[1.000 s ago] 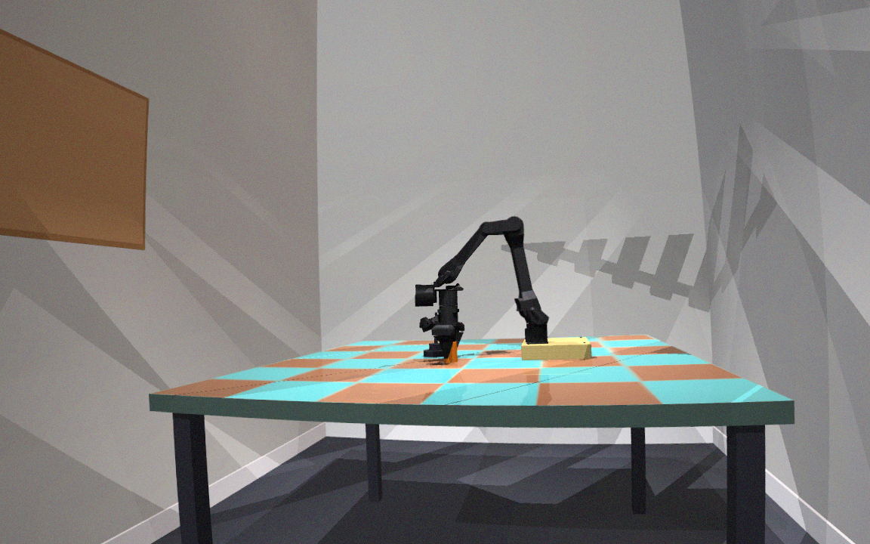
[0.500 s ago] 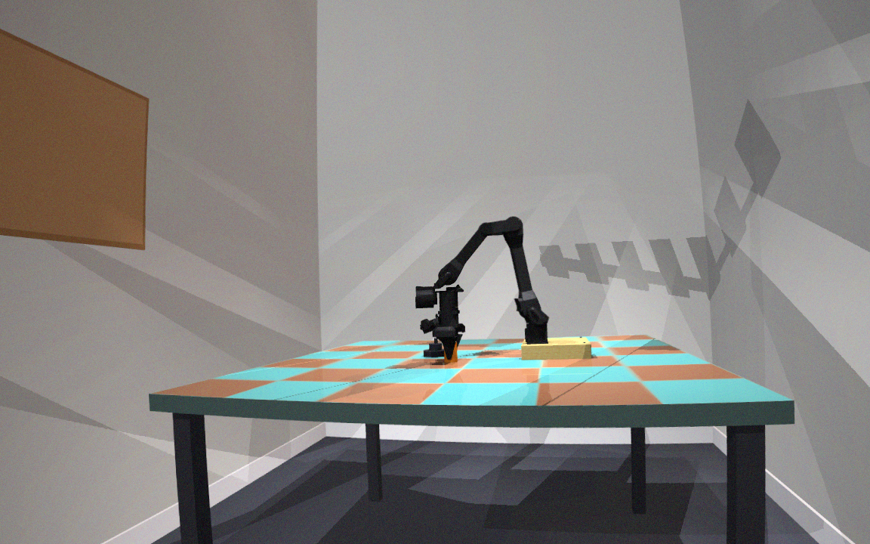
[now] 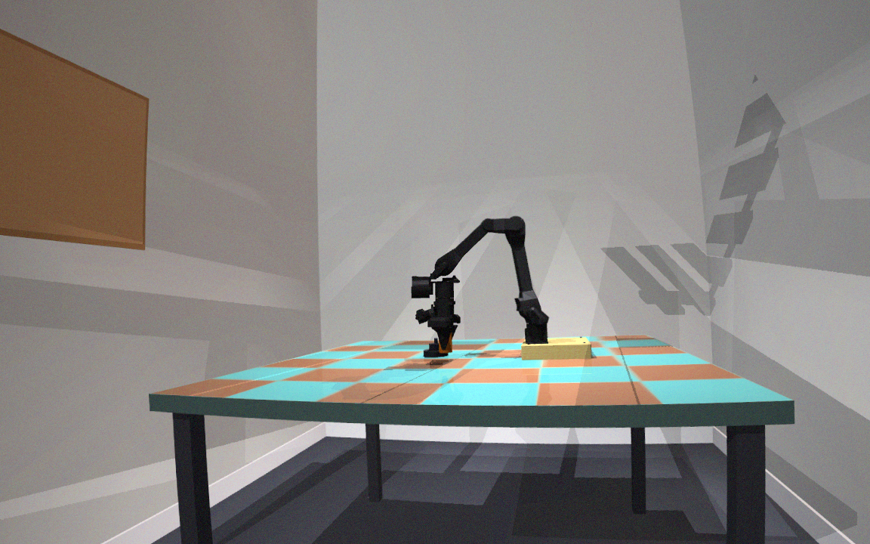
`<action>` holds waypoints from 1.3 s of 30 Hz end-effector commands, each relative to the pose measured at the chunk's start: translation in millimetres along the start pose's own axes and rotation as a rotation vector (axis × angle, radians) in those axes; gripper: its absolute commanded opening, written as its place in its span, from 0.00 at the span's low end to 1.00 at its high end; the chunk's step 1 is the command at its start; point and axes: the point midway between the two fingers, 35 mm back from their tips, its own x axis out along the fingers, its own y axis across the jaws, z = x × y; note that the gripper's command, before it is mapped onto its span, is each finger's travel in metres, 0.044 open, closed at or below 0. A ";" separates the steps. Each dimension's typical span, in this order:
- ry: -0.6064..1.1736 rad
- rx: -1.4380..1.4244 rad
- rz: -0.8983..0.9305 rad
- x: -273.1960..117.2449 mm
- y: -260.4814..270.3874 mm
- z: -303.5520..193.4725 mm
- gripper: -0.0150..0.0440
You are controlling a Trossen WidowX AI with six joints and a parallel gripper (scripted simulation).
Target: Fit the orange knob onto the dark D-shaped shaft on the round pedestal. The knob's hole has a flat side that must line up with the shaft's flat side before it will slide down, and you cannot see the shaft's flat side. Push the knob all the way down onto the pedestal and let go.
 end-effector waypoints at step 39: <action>0.029 0.013 0.002 -94.8 -34.8 26.1 0.25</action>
